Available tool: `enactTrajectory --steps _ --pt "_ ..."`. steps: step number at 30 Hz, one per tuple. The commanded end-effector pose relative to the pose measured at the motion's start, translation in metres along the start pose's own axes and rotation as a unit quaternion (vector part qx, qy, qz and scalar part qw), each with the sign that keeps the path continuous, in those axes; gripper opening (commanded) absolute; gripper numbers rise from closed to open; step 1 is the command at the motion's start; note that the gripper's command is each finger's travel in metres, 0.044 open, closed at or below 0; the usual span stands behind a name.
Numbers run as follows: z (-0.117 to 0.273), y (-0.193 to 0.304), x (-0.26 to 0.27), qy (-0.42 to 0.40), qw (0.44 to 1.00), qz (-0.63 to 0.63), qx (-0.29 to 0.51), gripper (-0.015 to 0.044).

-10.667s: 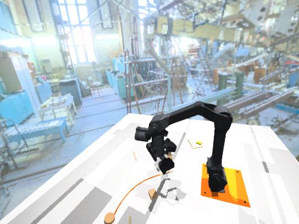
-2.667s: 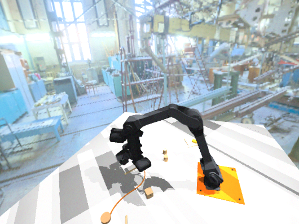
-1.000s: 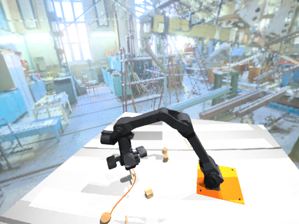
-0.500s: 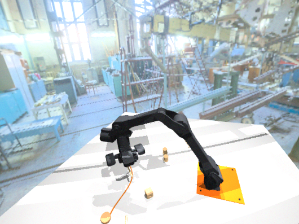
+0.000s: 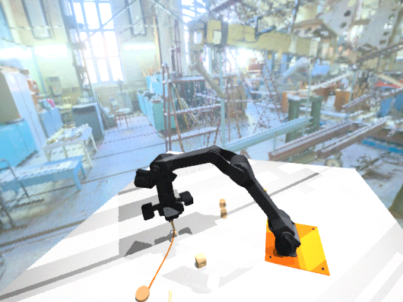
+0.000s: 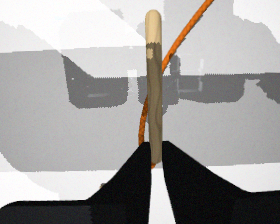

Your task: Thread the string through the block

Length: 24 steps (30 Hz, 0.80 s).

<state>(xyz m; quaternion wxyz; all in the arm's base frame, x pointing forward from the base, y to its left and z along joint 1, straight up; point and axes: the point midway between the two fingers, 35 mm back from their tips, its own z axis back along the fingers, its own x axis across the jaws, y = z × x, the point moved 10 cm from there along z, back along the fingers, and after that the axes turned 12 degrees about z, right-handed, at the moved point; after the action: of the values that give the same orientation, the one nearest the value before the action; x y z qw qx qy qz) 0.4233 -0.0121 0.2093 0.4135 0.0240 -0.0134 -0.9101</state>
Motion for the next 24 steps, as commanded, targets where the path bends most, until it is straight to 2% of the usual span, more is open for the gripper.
enactTrajectory --steps 1,24 --pt "-0.001 0.006 0.002 -0.004 1.000 0.000 0.001 0.0000" --pt "-0.002 0.028 0.009 -0.005 1.000 0.000 0.005 0.0000"
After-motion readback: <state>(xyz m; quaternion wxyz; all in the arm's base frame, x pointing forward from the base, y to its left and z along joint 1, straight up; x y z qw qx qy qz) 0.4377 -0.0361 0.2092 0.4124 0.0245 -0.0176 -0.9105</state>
